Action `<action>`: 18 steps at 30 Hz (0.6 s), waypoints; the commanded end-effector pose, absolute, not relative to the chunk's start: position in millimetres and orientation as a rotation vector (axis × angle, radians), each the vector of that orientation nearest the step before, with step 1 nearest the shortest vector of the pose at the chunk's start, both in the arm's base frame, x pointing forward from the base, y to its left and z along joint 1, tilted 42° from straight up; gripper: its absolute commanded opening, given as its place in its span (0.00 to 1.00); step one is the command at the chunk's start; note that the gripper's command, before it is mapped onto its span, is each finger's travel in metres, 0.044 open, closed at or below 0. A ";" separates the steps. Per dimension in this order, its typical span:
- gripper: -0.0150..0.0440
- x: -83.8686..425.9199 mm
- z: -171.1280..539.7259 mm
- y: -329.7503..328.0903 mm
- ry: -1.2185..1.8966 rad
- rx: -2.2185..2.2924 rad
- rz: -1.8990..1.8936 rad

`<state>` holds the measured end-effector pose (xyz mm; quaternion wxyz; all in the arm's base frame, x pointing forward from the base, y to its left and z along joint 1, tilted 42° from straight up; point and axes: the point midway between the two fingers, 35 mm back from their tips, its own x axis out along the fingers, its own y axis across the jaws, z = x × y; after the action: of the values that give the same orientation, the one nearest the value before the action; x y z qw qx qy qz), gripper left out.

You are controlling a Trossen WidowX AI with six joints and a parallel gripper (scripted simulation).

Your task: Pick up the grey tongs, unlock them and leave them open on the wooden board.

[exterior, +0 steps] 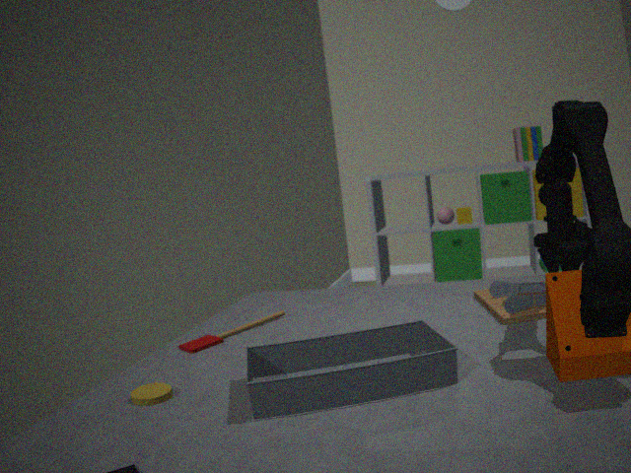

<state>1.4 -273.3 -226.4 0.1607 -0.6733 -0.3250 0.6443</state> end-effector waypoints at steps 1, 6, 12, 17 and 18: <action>1.00 1.2 -223.6 -273.7 -0.928 -1.924 1.838; 1.00 -6.4 -179.9 -274.0 -0.930 -1.923 1.838; 1.00 -20.6 -100.2 -258.8 -0.935 -1.919 1.837; 1.00 -29.4 -48.2 -236.1 -0.940 -1.916 1.835; 1.00 -29.7 -46.3 -235.0 -0.940 -1.915 1.835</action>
<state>-27.6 -245.9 -58.8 0.1614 -0.6731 -0.3233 0.6453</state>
